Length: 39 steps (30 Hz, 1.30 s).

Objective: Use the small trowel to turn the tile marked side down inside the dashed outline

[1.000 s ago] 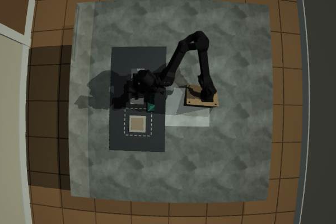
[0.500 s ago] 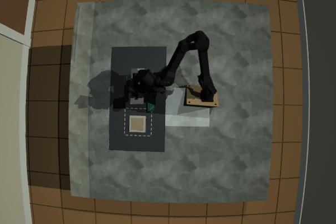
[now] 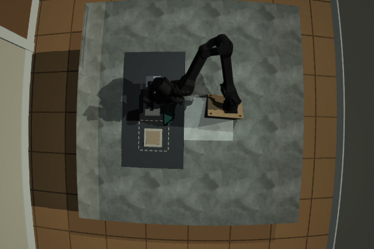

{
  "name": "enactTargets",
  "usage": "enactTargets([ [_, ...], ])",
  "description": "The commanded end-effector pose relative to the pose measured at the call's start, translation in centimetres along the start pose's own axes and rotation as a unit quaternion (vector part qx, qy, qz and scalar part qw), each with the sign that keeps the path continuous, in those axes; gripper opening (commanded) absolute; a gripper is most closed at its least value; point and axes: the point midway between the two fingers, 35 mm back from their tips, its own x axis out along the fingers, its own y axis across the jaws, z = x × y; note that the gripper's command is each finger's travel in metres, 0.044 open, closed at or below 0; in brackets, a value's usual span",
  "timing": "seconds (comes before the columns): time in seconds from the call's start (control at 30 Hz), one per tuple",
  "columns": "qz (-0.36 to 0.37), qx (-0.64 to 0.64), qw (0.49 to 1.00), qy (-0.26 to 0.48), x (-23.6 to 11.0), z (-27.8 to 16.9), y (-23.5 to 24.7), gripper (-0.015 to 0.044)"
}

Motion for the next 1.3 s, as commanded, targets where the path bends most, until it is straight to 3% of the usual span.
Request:
enactTargets([
  [0.0, 0.0, 0.0, 1.0, 0.0, 0.0, 0.0, 0.0, 0.0],
  [0.6, -0.073, -0.174, 0.979, 0.074, 3.9, 2.8, 0.1, 0.0],
  [1.27, -0.126, -0.358, 0.898, 0.223, 6.1, 8.7, -1.8, 0.0],
])
